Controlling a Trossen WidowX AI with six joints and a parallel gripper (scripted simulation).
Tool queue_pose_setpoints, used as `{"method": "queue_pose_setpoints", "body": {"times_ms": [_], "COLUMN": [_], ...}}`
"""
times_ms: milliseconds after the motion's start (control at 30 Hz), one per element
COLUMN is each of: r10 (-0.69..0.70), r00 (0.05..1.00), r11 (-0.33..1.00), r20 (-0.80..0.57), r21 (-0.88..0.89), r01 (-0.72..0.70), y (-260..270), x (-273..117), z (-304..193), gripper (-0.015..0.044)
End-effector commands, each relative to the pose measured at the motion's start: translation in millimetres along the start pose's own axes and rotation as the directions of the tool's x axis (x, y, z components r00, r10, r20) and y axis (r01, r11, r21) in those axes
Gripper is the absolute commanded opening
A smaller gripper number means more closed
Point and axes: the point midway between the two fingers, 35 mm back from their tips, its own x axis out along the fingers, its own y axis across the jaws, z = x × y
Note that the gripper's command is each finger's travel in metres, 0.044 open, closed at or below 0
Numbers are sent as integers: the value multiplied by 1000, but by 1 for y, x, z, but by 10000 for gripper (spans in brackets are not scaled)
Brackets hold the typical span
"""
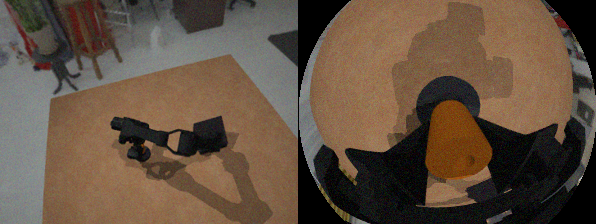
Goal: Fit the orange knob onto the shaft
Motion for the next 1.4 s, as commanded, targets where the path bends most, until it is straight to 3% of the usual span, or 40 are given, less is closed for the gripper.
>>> {"method": "queue_pose_setpoints", "body": {"times_ms": [0,1033,1367], "r10": [-7,0,0], "r00": [1000,1000,1000], "r11": [1000,999,999], "r20": [-7,0,0], "r21": [-20,-38,-38], "r01": [7,0,0], "y": [-2,0,0], "x": [1,0,0], "z": [-2,0,0], "gripper": [0,0,263]}}
